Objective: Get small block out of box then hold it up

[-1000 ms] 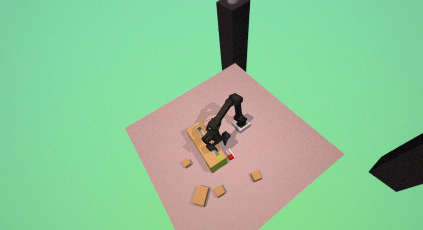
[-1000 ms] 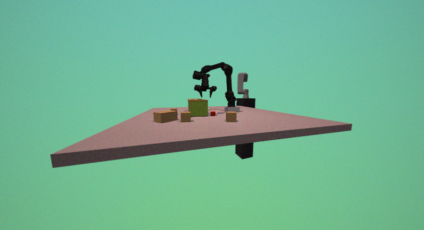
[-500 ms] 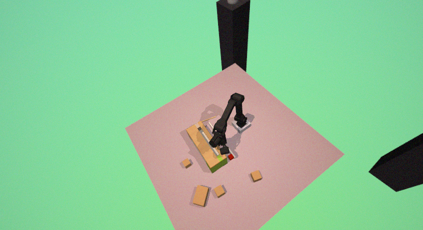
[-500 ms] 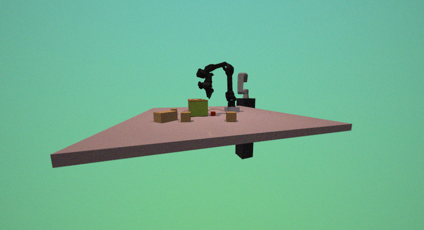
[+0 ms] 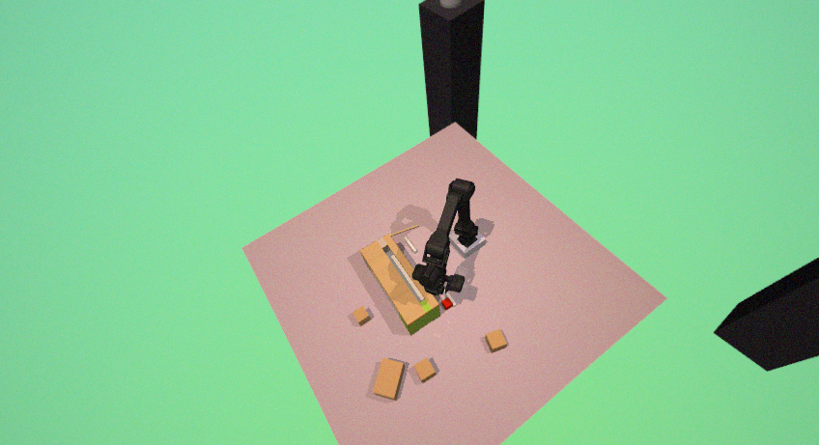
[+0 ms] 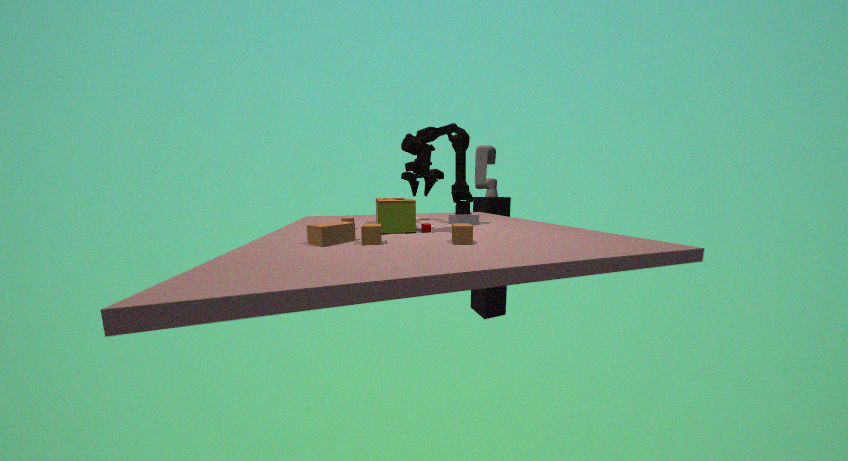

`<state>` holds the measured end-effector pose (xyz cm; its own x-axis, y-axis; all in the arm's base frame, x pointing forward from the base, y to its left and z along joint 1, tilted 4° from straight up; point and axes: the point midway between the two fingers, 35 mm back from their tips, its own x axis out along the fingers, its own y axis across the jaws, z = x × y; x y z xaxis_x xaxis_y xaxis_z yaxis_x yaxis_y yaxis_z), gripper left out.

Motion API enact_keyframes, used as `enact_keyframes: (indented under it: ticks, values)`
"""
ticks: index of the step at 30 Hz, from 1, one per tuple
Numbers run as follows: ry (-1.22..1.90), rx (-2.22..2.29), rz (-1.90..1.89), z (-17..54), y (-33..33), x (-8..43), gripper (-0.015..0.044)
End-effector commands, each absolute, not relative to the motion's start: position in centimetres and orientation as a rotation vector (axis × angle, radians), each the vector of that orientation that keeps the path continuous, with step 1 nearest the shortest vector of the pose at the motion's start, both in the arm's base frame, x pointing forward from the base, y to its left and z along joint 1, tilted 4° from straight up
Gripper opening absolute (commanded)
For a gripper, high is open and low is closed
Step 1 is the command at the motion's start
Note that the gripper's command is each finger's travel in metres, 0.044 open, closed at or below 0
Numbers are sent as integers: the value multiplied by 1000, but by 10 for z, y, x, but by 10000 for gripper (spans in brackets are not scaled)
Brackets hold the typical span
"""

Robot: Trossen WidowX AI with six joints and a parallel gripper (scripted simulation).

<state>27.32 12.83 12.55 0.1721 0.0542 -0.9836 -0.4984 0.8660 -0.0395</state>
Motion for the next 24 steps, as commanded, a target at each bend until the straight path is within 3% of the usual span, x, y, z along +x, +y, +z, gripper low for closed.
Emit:
enact_keyframes:
  ticks: [1,24]
  values:
    - [1055,-1261,925,131,140,268,285]
    - [236,-2599,1658,139,158,260,285]
